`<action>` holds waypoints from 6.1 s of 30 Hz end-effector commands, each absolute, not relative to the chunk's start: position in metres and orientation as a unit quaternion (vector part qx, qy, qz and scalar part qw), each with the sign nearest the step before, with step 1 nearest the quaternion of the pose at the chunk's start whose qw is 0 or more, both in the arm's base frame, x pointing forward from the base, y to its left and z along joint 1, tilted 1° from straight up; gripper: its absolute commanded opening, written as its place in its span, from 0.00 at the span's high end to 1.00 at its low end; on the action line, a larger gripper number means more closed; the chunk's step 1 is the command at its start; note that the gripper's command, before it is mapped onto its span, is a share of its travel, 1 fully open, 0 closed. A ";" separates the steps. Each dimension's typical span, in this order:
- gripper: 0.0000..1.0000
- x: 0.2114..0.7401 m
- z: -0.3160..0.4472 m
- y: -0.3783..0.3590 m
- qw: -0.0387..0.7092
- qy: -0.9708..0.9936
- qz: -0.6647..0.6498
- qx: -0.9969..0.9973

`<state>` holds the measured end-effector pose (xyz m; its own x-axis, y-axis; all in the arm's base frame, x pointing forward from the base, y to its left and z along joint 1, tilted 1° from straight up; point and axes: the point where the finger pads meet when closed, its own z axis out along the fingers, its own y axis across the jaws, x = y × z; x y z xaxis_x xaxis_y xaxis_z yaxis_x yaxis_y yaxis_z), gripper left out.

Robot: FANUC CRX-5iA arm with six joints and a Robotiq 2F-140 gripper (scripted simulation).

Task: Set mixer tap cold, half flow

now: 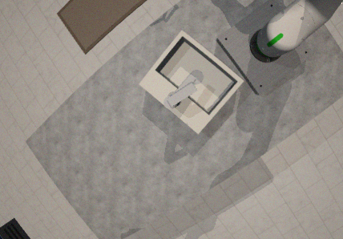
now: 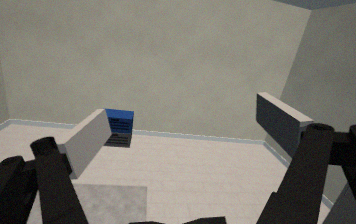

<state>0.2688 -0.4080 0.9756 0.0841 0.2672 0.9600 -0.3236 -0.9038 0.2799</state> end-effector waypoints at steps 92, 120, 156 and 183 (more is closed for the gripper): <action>0.00 0.366 0.317 -0.105 0.001 -0.136 0.007 0.991; 1.00 0.364 0.315 -0.105 0.005 -0.134 0.005 0.991; 0.58 0.364 0.315 -0.105 0.005 -0.134 0.005 0.991; 0.58 0.364 0.314 -0.105 0.005 -0.134 0.005 0.991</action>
